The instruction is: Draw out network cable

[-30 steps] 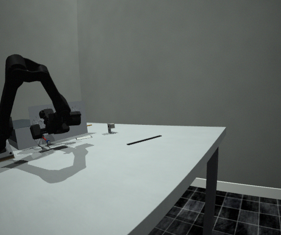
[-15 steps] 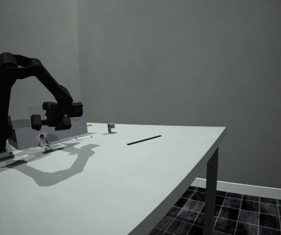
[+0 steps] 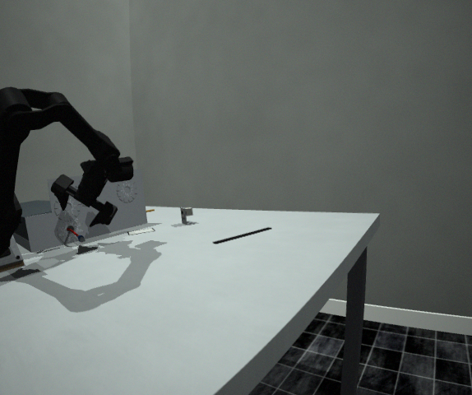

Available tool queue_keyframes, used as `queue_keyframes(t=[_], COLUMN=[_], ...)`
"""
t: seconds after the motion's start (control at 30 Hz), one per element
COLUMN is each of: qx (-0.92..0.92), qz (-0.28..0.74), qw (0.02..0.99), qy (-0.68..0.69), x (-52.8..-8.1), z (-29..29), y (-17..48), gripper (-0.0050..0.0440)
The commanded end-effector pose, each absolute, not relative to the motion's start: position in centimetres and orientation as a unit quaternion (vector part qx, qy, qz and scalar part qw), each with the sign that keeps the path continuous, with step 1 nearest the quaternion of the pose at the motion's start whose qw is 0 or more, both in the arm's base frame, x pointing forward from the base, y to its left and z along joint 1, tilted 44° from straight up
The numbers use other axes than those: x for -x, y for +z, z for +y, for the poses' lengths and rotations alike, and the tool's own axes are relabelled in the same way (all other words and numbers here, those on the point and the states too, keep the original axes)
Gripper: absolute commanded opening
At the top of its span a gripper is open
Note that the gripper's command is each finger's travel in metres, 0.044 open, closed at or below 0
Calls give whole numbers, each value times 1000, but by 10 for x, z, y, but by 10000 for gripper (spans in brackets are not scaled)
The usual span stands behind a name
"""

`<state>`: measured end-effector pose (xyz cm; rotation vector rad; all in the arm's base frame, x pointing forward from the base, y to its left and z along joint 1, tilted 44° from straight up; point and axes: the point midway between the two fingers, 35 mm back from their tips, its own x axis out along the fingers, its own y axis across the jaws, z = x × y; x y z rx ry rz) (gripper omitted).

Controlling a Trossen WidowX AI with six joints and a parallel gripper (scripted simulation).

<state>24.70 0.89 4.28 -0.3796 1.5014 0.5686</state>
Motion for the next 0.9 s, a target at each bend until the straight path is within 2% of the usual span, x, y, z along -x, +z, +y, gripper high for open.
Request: queue_keyframes(t=[0.0,0.53,0.6,0.87], qx=[143,-33,-33,-126], qz=[690,712,712,657], qw=[683,686,686,668], qy=[192,-146,-146,-327], x=[-251,-248,-248,-241], z=[10,19,19,25], y=[47,54,54,57], gripper=[440,440,440,440])
